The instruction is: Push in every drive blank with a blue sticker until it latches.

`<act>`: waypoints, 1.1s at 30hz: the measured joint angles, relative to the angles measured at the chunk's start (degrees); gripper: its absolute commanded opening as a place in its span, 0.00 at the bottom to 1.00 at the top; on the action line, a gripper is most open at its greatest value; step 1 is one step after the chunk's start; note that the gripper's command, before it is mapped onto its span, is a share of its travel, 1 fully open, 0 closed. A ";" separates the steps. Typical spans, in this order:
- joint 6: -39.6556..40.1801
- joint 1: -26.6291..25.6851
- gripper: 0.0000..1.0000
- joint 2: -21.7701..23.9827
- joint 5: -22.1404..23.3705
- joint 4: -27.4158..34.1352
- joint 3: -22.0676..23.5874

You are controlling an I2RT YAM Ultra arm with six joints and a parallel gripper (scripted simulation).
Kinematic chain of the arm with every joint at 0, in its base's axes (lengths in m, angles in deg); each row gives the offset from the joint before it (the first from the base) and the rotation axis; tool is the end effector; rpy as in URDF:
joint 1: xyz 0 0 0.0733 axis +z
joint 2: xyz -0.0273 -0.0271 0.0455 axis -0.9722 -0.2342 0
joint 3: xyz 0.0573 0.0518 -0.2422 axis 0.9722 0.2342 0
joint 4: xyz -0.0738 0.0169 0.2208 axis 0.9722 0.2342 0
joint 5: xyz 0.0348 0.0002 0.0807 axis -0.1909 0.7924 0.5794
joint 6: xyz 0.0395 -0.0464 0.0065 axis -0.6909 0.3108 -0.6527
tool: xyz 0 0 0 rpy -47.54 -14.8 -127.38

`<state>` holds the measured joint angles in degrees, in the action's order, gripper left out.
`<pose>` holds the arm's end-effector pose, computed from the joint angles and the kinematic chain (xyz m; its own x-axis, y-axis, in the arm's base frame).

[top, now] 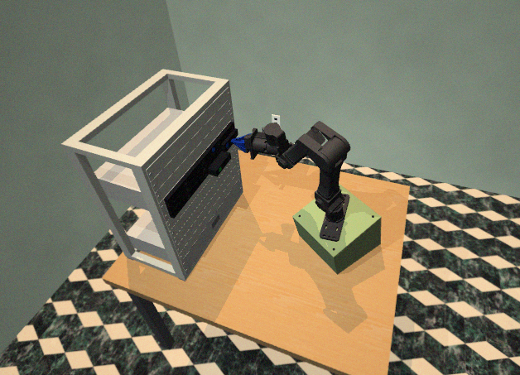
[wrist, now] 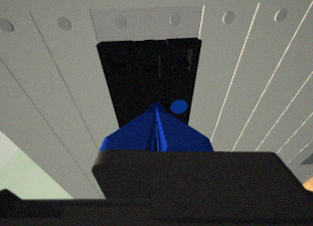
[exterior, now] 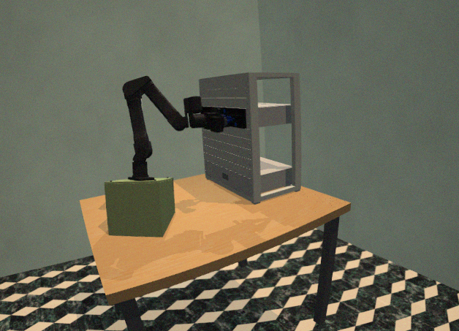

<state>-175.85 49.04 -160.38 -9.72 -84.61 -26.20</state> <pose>0.2464 -0.1031 0.2391 -0.0145 0.9705 0.2407 -0.0768 -0.2411 0.9675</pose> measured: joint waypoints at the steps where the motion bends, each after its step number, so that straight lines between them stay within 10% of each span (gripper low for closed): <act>1: 0.00 0.00 0.00 0.00 0.00 0.00 0.00; 33: 0.00 0.00 0.00 0.00 0.28 1.36 -0.79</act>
<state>-175.85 49.04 -160.38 -9.44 -83.26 -26.98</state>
